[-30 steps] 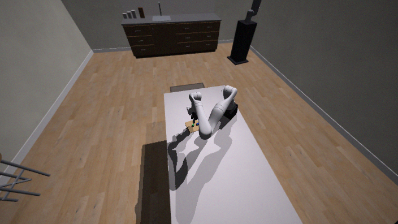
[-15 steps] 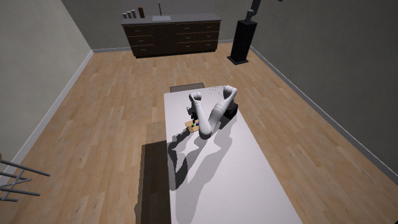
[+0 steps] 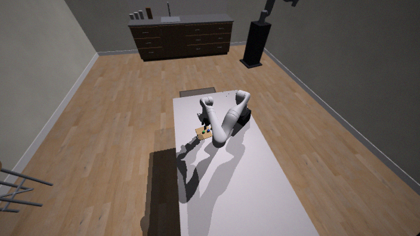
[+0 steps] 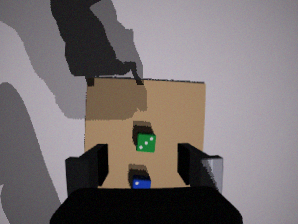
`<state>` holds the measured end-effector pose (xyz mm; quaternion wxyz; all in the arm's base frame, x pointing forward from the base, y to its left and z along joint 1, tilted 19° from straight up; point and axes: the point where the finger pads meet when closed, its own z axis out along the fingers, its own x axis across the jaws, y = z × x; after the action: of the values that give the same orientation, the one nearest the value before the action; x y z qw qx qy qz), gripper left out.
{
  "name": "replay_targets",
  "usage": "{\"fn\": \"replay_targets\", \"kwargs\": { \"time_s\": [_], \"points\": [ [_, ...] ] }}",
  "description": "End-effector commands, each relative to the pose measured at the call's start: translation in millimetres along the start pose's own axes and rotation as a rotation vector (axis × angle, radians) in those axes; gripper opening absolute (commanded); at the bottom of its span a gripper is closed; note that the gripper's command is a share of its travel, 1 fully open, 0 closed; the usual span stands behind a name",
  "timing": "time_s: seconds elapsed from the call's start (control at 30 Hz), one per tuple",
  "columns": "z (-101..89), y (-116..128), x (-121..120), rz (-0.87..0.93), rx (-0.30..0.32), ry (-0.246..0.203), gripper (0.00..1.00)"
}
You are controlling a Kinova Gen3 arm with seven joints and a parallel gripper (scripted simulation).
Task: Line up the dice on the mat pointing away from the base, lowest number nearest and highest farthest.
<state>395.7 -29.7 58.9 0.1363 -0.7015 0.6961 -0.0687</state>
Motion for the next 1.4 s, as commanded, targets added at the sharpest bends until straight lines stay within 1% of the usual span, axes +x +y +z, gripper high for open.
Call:
{"fn": "replay_targets", "kwargs": {
  "time_s": [0.0, 0.17, 0.37, 0.43, 0.67, 0.87, 0.9, 0.93, 1.0, 1.17, 1.2, 1.33, 1.37],
  "points": [
    [-8.2, -2.8, -8.7, -0.051, 0.007, 0.006, 1.0],
    [-28.8, -2.1, -20.3, -0.183, 0.006, 0.035, 1.0],
    [-62.2, 3.2, -35.4, -0.395, 0.004, 0.079, 1.0],
    [-62.2, 3.2, -35.4, -0.395, 0.004, 0.079, 1.0],
    [-108.3, 18.8, -46.7, -0.706, -0.001, 0.136, 1.0],
    [-144.0, 39.1, -43.7, -1.001, -0.013, 0.178, 1.0],
    [-145.2, 40.0, -43.3, -1.013, -0.014, 0.179, 1.0],
    [-150.4, 44.0, -41.2, -1.068, -0.017, 0.185, 1.0],
    [-150.4, 44.0, -41.2, -1.068, -0.017, 0.185, 1.0],
    [-168.8, 63.1, -25.4, -1.343, -0.037, 0.207, 1.0],
    [-169.1, 63.6, -24.8, -1.352, -0.038, 0.207, 1.0],
    [-173.6, 74.0, -11.2, -1.528, -0.054, 0.213, 1.0],
    [-173.7, 74.1, -11.0, -1.531, -0.055, 0.213, 1.0]
  ]
}}
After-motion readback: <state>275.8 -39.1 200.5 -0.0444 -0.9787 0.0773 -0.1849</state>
